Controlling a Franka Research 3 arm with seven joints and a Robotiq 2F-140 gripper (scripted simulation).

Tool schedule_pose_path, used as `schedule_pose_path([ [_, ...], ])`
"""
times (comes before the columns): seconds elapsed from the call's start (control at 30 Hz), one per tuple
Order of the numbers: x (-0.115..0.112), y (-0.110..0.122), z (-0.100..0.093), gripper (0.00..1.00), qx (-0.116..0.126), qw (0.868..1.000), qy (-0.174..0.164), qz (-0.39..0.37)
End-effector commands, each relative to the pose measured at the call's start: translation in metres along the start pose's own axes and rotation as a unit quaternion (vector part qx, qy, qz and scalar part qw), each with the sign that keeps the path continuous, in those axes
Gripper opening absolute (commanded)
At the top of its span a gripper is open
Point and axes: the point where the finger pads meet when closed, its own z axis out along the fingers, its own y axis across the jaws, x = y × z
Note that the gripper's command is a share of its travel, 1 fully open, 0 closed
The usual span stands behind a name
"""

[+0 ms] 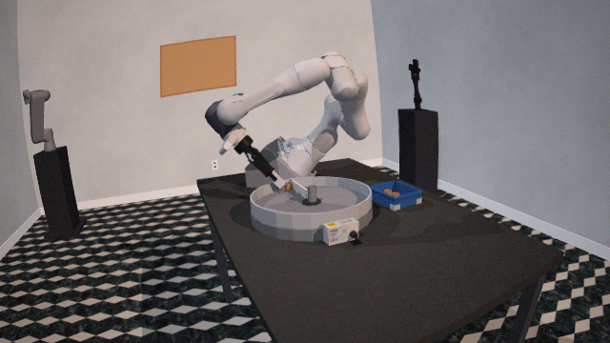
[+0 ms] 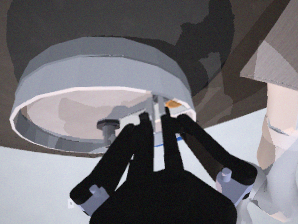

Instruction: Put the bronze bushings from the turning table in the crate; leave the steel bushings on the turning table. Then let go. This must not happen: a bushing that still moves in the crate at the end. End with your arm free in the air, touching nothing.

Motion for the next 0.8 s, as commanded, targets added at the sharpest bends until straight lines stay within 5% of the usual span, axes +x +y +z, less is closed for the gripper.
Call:
schedule_pose_path([
  [0.0, 0.0008, -0.0001, 0.0018, 0.06, 0.0, 1.0, -0.001, -0.003],
  [0.77, 0.0008, -0.0001, 0.0018, 0.0, 0.0, 1.0, -0.001, -0.003],
])
